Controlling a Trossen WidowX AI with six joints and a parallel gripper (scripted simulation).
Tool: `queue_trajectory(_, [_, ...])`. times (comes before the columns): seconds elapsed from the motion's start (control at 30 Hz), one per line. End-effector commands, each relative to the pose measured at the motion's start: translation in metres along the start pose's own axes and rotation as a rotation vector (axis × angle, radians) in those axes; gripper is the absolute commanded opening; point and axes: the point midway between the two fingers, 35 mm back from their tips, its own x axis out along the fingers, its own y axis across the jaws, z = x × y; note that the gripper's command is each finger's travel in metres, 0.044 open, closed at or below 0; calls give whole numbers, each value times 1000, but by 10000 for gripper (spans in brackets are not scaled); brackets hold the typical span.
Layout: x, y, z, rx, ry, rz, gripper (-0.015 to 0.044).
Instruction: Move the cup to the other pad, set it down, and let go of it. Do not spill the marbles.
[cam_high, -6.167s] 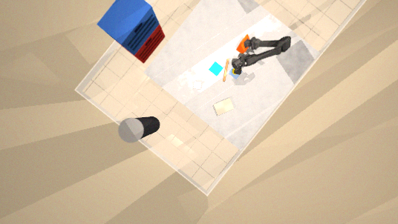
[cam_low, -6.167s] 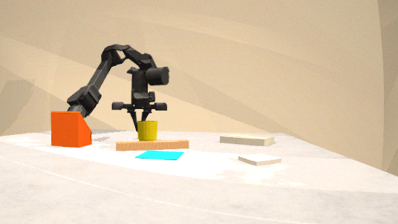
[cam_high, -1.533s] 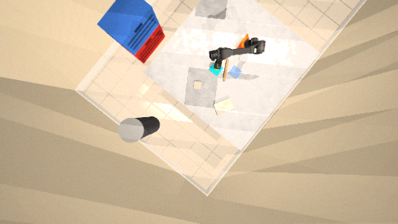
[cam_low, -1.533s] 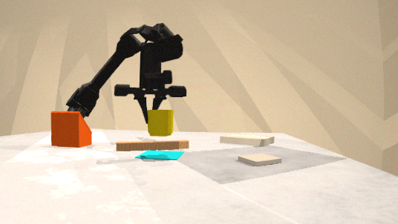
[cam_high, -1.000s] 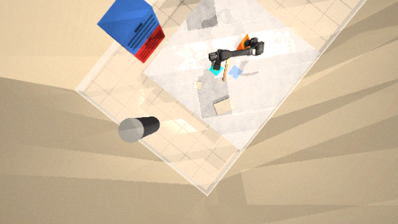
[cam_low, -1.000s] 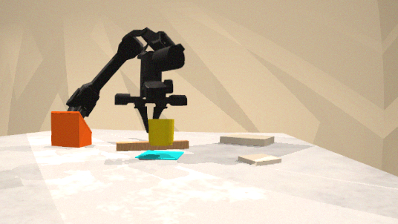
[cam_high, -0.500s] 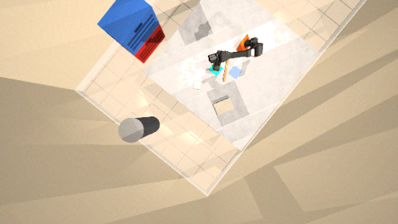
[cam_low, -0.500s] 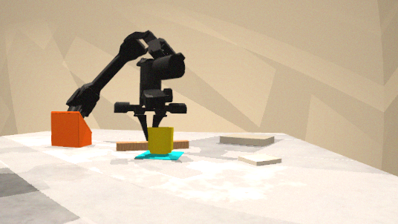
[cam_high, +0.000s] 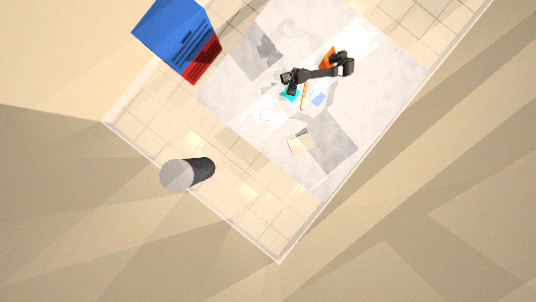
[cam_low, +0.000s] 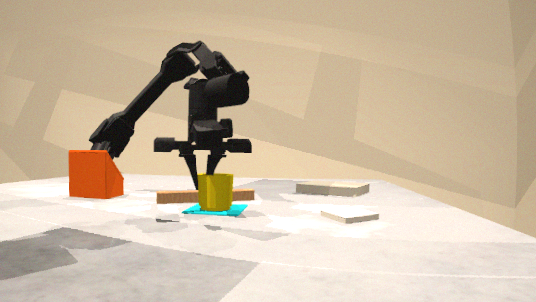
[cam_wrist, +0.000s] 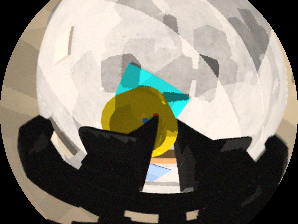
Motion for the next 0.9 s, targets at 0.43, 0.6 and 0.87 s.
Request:
queue_trajectory(0.43, [-12,0,1,1,0,0,147])
queue_trajectory(0.6, [-19,1,1,2,1,0,147])
queue_trajectory(0.87, [-31,1,1,4,2,0,147])
